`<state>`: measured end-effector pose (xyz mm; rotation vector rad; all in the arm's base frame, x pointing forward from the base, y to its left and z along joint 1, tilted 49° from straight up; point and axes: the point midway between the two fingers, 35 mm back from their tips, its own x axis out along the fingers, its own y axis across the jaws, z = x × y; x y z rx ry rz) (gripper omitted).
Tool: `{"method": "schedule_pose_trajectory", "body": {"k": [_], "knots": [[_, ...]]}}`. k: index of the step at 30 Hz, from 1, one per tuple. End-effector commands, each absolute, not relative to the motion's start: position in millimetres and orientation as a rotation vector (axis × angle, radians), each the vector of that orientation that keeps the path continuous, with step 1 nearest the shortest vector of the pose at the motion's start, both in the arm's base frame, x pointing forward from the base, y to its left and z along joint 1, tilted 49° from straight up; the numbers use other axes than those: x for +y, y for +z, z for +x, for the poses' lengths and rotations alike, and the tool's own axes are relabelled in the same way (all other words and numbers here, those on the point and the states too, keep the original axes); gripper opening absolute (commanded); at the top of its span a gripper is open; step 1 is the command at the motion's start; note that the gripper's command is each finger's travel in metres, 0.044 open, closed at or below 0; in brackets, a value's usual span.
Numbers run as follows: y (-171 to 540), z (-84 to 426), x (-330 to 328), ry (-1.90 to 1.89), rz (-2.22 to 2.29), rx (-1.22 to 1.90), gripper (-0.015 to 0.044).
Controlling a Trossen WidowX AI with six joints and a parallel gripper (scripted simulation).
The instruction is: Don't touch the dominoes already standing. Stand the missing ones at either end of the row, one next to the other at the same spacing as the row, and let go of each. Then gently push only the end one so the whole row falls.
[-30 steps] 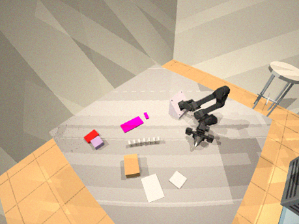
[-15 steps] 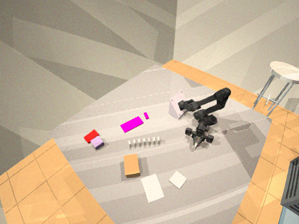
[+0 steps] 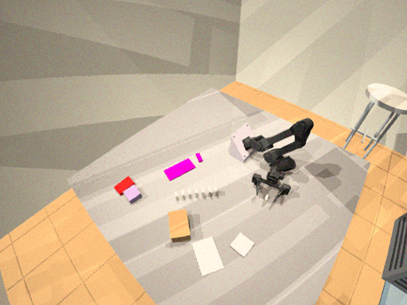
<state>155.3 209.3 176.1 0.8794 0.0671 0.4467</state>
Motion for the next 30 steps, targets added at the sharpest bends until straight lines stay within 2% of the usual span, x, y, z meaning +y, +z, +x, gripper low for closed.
{"method": "schedule_pose_trajectory", "body": {"k": [1, 12, 19, 30], "knots": [[186.7, 157.3, 203.5, 0.450, 0.897, 0.063, 0.0440], [210.2, 160.9, 173.7, 0.452, 0.895, 0.061, 0.0440], [213.4, 169.8, 182.4, 0.457, 0.842, 0.092, 0.0440], [193.0, 230.4, 204.9, 0.378, 0.643, 0.621, 0.0440]]}}
